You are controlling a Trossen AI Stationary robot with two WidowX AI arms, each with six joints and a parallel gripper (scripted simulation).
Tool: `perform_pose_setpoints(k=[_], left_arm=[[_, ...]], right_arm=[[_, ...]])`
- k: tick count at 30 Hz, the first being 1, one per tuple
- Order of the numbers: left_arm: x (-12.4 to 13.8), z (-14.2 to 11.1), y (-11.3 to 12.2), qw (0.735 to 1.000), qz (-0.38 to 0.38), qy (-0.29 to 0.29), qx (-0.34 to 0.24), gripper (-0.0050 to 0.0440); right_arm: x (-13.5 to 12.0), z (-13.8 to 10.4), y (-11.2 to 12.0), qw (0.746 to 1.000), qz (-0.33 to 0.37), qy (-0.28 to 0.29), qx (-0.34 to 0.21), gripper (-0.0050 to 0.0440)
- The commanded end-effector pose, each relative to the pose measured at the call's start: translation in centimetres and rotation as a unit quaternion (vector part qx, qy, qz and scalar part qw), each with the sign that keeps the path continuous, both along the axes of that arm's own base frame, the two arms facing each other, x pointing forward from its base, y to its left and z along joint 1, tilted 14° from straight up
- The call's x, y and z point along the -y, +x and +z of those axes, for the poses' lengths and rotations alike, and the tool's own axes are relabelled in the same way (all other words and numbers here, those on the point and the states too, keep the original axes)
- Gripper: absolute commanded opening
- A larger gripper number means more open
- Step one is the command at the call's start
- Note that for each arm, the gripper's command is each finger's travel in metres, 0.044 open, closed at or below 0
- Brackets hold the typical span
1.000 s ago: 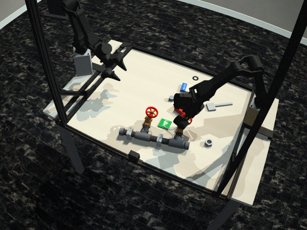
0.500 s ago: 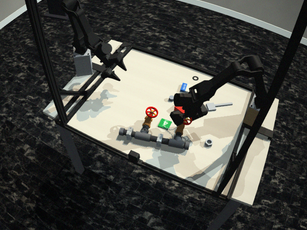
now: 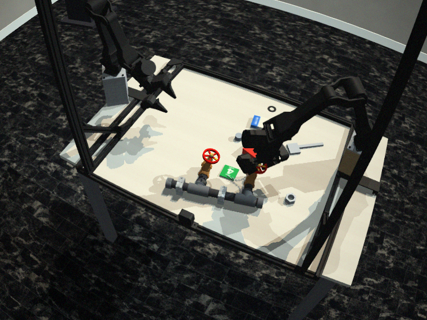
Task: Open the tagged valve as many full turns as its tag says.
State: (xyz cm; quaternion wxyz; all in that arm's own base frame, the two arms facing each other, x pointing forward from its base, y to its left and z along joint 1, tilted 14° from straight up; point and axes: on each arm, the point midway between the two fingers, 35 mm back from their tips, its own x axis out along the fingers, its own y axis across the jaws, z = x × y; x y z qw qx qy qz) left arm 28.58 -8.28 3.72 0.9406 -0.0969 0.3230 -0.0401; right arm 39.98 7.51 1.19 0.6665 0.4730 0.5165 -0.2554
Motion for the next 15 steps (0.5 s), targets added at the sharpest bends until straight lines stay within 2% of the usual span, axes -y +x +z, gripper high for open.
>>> perform_pose_setpoints(k=[1,5,10,15], left_arm=[[0.0,0.0,0.0,1.0,0.0,0.0,0.0,0.04],[0.0,0.0,0.0,1.0,0.0,0.0,0.0,0.04],[0.0,0.0,0.0,1.0,0.0,0.0,0.0,0.04],[0.0,0.0,0.0,1.0,0.0,0.0,0.0,0.04]], right_arm=[[0.0,0.0,0.0,1.0,0.007,-0.003,0.001,0.0088],[0.0,0.0,0.0,0.989,0.138,-0.05,0.022,0.0],[0.0,0.0,0.0,0.961,0.256,-0.092,0.041,0.0],[0.0,0.0,0.0,0.918,0.369,-0.133,0.059,0.0]])
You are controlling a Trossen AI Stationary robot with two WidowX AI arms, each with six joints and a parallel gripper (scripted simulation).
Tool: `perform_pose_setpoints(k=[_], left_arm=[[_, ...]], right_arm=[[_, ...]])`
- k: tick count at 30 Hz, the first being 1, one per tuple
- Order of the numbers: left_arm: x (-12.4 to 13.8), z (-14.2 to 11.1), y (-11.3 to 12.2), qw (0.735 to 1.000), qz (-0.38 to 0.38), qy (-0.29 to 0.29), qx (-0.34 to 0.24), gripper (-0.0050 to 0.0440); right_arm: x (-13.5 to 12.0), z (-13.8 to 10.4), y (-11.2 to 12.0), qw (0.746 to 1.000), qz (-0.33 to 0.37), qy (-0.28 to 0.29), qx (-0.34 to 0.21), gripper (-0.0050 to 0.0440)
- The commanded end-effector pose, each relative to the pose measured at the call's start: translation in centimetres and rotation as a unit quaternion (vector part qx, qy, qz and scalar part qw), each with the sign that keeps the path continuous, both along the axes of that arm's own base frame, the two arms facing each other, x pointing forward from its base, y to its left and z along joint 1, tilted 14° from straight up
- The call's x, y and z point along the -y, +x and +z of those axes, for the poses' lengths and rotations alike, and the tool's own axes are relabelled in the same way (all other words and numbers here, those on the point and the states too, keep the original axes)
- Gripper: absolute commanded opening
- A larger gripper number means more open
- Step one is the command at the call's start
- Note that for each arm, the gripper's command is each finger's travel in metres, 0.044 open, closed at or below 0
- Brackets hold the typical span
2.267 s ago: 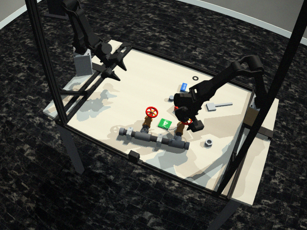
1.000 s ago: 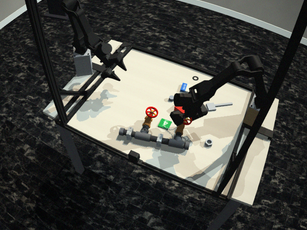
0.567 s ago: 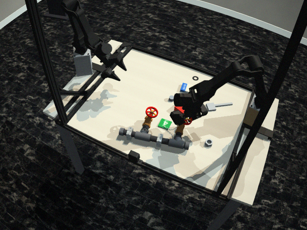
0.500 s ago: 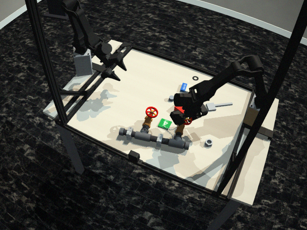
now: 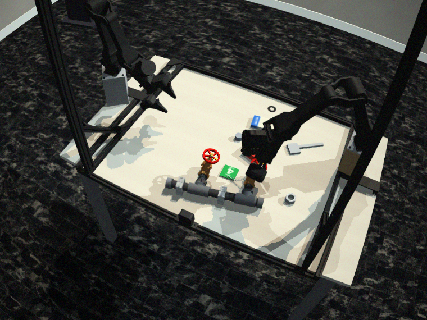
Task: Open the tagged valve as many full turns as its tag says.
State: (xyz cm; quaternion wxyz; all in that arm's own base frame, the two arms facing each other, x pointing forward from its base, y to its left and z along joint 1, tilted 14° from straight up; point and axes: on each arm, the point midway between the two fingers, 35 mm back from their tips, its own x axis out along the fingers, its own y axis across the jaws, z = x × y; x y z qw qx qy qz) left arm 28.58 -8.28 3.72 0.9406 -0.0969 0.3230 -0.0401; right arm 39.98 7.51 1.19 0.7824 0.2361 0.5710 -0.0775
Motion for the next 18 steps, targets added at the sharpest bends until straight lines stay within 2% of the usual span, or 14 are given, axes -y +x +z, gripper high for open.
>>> perform_pose_setpoints(k=[1,2,4,8,12,17,18], left_arm=[[0.0,0.0,0.0,1.0,0.0,0.0,0.0,0.04],[0.0,0.0,0.0,1.0,0.0,0.0,0.0,0.04],[0.0,0.0,0.0,1.0,0.0,0.0,0.0,0.04],[0.0,0.0,0.0,1.0,0.0,0.0,0.0,0.04],[0.0,0.0,0.0,1.0,0.0,0.0,0.0,0.04],[0.0,0.0,0.0,1.0,0.0,0.0,0.0,0.04],[0.0,0.0,0.0,1.0,0.0,0.0,0.0,0.04]], right_arm=[[0.0,0.0,0.0,0.997,0.078,-0.028,0.013,0.0],[0.0,0.0,0.0,0.997,0.078,-0.028,0.013,0.0],[0.0,0.0,0.0,0.986,0.154,-0.055,0.025,0.0],[0.0,0.0,0.0,0.964,0.247,-0.089,0.04,0.0],[0.0,0.0,0.0,0.932,0.338,-0.122,0.054,0.0],[0.0,0.0,0.0,0.877,0.447,-0.161,0.072,0.0],[0.0,0.0,0.0,0.877,0.447,-0.161,0.072,0.0]])
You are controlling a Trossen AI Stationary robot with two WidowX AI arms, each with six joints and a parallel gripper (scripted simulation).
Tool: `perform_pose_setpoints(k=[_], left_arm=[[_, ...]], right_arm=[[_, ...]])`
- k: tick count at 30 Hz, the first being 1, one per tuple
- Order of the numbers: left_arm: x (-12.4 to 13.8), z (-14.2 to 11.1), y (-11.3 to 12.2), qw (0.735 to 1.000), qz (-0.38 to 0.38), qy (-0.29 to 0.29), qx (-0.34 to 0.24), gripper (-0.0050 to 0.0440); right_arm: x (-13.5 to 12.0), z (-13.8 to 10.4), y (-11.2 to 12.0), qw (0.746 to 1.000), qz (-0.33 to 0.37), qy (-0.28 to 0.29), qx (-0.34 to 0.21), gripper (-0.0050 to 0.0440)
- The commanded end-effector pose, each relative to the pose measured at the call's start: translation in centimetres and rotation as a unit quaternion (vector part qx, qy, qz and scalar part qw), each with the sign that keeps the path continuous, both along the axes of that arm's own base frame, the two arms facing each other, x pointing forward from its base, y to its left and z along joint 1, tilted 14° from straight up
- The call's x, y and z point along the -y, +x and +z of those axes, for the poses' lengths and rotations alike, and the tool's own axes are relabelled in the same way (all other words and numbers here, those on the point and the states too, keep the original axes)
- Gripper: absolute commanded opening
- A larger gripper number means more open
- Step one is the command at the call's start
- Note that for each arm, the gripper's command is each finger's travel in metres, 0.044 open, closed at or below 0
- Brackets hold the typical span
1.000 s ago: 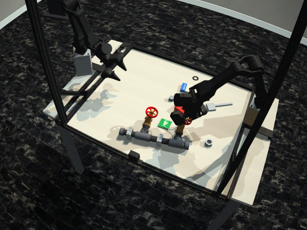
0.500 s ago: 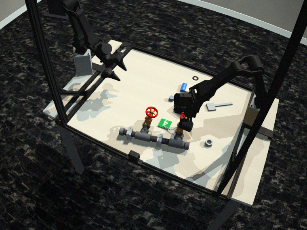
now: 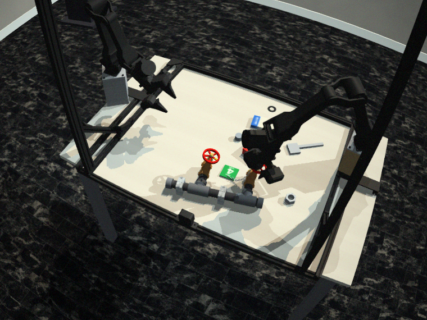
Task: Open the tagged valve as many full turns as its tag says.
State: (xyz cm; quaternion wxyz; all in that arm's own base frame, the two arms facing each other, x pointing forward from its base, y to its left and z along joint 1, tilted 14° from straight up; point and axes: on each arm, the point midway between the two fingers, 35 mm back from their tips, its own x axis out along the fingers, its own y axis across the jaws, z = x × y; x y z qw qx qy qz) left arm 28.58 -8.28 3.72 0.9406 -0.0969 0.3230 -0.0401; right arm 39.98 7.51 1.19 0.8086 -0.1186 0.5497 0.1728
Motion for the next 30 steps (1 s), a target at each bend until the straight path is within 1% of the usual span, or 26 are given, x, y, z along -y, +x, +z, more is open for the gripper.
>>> perform_pose_setpoints(k=[1,2,3,6,7,16,18,24,25,28,29,30], left_arm=[[0.0,0.0,0.0,1.0,0.0,0.0,0.0,0.04],[0.0,0.0,0.0,1.0,0.0,0.0,0.0,0.04],[0.0,0.0,0.0,1.0,0.0,0.0,0.0,0.04],[0.0,0.0,0.0,1.0,0.0,0.0,0.0,0.04],[0.0,0.0,0.0,1.0,0.0,0.0,0.0,0.04],[0.0,0.0,0.0,1.0,0.0,0.0,0.0,0.04],[0.0,0.0,0.0,1.0,0.0,0.0,0.0,0.04],[0.0,0.0,0.0,1.0,0.0,0.0,0.0,0.04],[0.0,0.0,0.0,1.0,0.0,0.0,0.0,0.04],[0.0,0.0,0.0,1.0,0.0,0.0,0.0,0.04],[0.0,0.0,0.0,1.0,0.0,0.0,0.0,0.04],[0.0,0.0,0.0,1.0,0.0,0.0,0.0,0.04]], right_arm=[[0.0,0.0,0.0,0.998,0.058,-0.021,0.009,0.0],[0.0,0.0,0.0,0.996,0.08,-0.028,0.013,0.0],[0.0,0.0,0.0,0.996,0.086,-0.031,0.014,0.0],[0.0,0.0,0.0,0.996,0.086,-0.031,0.014,0.0],[0.0,0.0,0.0,0.997,0.067,-0.024,0.011,0.0024],[0.0,0.0,0.0,0.997,0.067,-0.024,0.011,0.024],[0.0,0.0,0.0,0.997,0.067,-0.024,0.011,0.024],[0.0,0.0,0.0,0.997,0.067,-0.024,0.011,0.0384],[0.0,0.0,0.0,0.997,0.067,-0.024,0.011,0.04],[0.0,0.0,0.0,0.997,0.067,-0.024,0.011,0.04],[0.0,0.0,0.0,0.998,0.059,-0.021,0.01,0.04],[0.0,0.0,0.0,0.999,0.037,-0.013,0.006,0.04]])
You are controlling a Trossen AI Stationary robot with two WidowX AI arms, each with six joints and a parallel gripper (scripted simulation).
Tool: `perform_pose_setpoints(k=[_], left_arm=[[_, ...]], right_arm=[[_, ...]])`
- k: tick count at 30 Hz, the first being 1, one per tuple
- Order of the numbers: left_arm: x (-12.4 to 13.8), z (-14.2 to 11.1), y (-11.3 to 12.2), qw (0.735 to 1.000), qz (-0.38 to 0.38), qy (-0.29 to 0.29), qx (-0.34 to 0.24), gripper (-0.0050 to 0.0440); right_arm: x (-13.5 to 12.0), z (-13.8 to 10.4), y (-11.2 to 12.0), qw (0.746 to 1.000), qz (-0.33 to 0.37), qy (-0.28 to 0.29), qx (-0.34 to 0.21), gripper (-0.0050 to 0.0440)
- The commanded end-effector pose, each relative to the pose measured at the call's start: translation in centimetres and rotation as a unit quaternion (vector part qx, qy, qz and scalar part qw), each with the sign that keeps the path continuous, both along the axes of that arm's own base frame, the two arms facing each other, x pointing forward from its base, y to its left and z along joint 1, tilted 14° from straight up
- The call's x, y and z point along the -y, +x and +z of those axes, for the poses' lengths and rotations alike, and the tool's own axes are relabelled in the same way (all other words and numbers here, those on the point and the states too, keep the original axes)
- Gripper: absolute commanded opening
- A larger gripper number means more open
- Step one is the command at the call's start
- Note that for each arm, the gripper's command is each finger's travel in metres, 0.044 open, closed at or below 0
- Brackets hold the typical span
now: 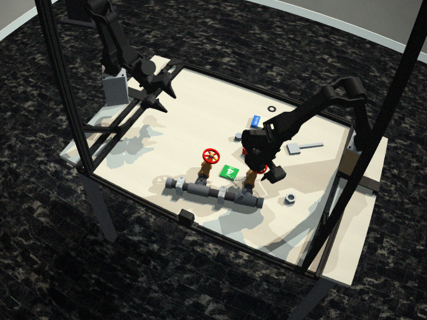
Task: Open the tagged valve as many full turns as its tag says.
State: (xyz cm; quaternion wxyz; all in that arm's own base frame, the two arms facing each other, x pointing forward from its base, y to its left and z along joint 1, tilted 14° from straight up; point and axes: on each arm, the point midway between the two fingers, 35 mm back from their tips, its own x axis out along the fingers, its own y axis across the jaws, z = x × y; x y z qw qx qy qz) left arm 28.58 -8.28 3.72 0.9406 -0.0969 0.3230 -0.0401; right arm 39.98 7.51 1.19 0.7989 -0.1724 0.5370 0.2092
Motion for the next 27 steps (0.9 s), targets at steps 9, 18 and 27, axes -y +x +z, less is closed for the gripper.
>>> perform_pose_setpoints(k=[9,18,27], left_arm=[[0.0,0.0,0.0,1.0,0.0,0.0,0.0,0.04],[0.0,0.0,0.0,1.0,0.0,0.0,0.0,0.04],[0.0,0.0,0.0,1.0,0.0,0.0,0.0,0.04]], right_arm=[[0.0,0.0,0.0,0.961,-0.258,0.093,-0.041,0.04],[0.0,0.0,0.0,0.871,-0.458,0.165,-0.073,0.04],[0.0,0.0,0.0,0.747,-0.618,0.223,-0.099,0.04]])
